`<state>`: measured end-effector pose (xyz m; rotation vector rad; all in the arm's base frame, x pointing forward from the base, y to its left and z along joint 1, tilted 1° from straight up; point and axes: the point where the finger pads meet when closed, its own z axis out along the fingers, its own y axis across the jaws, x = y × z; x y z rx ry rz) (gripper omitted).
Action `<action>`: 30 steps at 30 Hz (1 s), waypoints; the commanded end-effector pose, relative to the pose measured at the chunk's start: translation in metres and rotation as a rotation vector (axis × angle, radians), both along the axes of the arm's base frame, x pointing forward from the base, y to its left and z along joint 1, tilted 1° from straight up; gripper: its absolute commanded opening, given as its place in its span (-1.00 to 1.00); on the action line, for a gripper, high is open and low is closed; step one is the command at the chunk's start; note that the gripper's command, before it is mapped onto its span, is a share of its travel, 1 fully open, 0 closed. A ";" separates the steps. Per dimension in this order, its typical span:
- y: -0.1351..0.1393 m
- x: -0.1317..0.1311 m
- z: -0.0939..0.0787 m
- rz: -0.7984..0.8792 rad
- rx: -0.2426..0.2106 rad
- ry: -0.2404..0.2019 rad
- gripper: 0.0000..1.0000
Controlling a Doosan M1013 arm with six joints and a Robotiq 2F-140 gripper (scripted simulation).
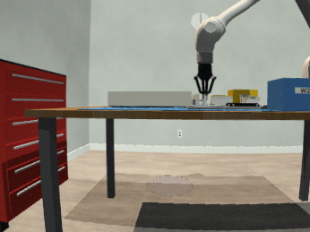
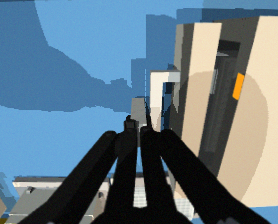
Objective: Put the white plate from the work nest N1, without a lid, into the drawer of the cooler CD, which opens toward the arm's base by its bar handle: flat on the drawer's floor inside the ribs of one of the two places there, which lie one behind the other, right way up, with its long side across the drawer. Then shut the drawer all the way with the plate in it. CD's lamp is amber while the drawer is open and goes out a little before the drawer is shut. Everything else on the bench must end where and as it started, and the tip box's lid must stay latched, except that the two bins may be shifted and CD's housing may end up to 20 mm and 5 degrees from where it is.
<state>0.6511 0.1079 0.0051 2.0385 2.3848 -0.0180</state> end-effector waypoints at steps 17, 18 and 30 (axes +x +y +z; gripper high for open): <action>0.003 0.020 0.000 0.000 0.000 0.000 -1.00; 0.003 0.021 0.000 0.000 0.000 0.000 -1.00; 0.003 0.021 0.000 0.000 0.000 0.000 -1.00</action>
